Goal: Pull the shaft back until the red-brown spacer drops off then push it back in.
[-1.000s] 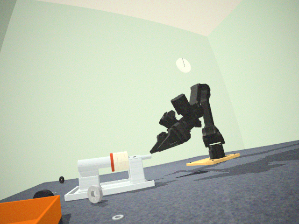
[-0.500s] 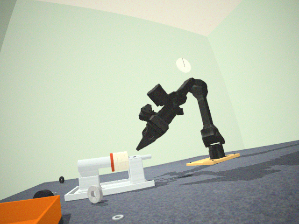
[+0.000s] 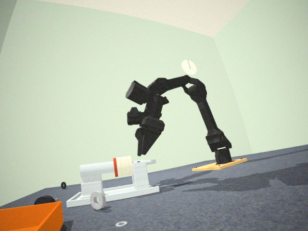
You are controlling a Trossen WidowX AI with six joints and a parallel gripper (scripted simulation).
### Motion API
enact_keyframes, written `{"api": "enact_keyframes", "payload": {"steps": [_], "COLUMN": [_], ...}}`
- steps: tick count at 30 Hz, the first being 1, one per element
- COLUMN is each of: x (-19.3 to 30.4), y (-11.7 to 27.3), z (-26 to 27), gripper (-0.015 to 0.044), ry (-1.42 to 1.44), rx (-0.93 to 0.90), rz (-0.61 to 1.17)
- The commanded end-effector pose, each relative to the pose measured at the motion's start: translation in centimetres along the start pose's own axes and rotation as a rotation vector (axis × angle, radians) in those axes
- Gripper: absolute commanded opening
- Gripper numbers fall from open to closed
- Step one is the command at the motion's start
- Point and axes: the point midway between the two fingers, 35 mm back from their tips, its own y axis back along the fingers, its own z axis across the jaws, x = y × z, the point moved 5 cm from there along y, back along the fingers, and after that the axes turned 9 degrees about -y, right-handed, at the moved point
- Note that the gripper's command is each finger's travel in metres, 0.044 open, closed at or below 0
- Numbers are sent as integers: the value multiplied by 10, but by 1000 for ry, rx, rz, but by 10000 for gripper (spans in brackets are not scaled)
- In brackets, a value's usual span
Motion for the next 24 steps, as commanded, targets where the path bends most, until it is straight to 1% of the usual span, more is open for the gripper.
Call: {"api": "enact_keyframes", "payload": {"steps": [1,3,24], "x": [-10,-11,-11], "y": [3,4,4], "z": [-2,-2,-2], "gripper": [440,440,440], "ry": [12,10,10], "rx": [33,35,35], "rz": [376,405,405]}}
